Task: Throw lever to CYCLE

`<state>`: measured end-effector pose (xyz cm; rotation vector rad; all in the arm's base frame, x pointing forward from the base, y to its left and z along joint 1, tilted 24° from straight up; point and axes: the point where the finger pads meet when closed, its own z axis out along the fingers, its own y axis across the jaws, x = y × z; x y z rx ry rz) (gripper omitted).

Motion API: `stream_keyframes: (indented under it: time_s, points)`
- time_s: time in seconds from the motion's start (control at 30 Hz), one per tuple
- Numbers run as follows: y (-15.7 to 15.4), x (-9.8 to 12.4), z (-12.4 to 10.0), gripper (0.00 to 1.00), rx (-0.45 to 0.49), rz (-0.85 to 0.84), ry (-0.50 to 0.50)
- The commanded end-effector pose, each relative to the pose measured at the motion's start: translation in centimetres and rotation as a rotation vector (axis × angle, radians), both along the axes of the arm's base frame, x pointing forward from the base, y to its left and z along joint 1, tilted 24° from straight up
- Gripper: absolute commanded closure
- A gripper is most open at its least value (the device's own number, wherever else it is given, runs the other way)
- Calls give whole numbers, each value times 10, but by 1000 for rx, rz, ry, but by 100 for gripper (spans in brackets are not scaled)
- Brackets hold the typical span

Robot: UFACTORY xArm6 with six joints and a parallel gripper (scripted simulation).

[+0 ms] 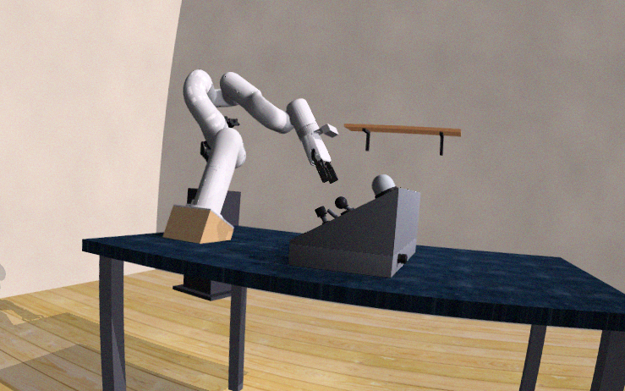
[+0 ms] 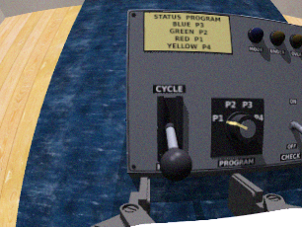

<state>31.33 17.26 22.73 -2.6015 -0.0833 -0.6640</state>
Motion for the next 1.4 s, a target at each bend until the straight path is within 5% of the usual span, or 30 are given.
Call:
stream_keyframes:
  time_s: [0.0,0.7,1.37]
  points:
    - [0,1,2,24,1,0,-3]
    - [3,3,-3,24,1,0,-3]
    - [26,26,-43,24,1,0,-3]
